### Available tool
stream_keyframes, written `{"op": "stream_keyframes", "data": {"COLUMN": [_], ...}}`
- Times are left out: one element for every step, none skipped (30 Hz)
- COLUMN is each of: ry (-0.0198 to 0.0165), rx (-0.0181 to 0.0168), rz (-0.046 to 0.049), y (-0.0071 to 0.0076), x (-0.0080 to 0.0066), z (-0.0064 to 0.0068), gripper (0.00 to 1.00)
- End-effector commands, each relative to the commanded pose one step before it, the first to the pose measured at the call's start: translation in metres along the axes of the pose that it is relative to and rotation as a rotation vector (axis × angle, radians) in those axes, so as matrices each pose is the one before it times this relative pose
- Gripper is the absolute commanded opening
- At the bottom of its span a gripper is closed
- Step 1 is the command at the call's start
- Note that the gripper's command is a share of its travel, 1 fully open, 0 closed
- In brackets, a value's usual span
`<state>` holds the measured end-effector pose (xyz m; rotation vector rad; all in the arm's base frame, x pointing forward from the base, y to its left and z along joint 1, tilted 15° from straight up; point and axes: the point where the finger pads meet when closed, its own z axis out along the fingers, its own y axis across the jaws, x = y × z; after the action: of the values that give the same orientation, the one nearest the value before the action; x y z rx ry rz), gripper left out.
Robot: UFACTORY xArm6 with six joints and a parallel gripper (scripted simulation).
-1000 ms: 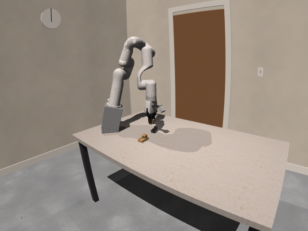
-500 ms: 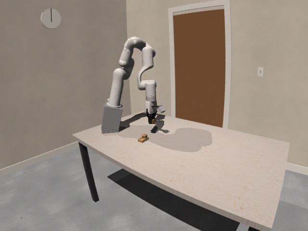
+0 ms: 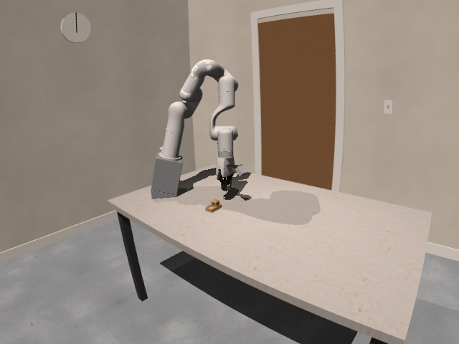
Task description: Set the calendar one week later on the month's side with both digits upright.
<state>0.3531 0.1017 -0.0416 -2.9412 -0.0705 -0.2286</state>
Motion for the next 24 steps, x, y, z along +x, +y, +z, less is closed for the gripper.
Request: {"op": "stream_keyframes", "data": {"ry": [0.01955, 0.0, 0.0, 0.0, 0.0, 0.0, 0.0, -0.00001, 0.00001, -0.00001, 0.0, 0.0, 0.0, 0.0, 0.0, 0.0, 0.0, 0.0, 0.0, 0.0, 0.0, 0.0, 0.0, 0.0], "rx": [0.00897, 0.0, 0.0, 0.0, 0.0, 0.0, 0.0, 0.00001, -0.00001, 0.00001, 0.0, 0.0, 0.0, 0.0, 0.0, 0.0, 0.0, 0.0, 0.0, 0.0, 0.0, 0.0, 0.0, 0.0], "rz": [-0.00147, 0.0, 0.0, 0.0, 0.0, 0.0, 0.0, 0.0, 0.0, 0.0, 0.0, 0.0, 0.0, 0.0, 0.0, 0.0, 0.0, 0.0, 0.0, 0.0, 0.0, 0.0, 0.0, 0.0], "y": [-0.00014, 0.00002, 0.00002, 0.00002, 0.00002, 0.00001, 0.00001, 0.00001, 0.00001, 0.00001, 0.0, 0.0, 0.00001, 0.0, 0.0, 0.0, 0.0, 0.0, 0.0, 0.0, 0.0, 0.0, 0.0, 0.0], "x": [0.00175, -0.00003, -0.00003, -0.00003, -0.00002, -0.00003, -0.00002, -0.00001, -0.00002, 0.0, 0.0, 0.0, -0.00001, -0.00001, -0.00001, 0.0, 0.0, 0.0, 0.0, 0.0, 0.0, 0.0, 0.0, 0.0], "z": [0.02206, 0.00487, 0.00474, 0.00453, 0.00424, 0.00387, 0.00342, 0.00295, 0.00239, 0.00189, 0.0, 0.0, 0.00135, 0.00087, 0.00048, 0.00019, 0.00003, 0.0, 0.0, 0.0, 0.0, 0.0, 0.0, 0.0], "gripper": [0.27, 0.27, 0.27, 0.27, 0.27, 0.27, 0.27, 0.27, 0.27, 0.27, 0.27, 0.27, 0.27, 0.27, 0.27, 0.27, 0.27, 0.27, 0.27, 0.27, 0.27, 0.27, 0.27, 0.27]}}
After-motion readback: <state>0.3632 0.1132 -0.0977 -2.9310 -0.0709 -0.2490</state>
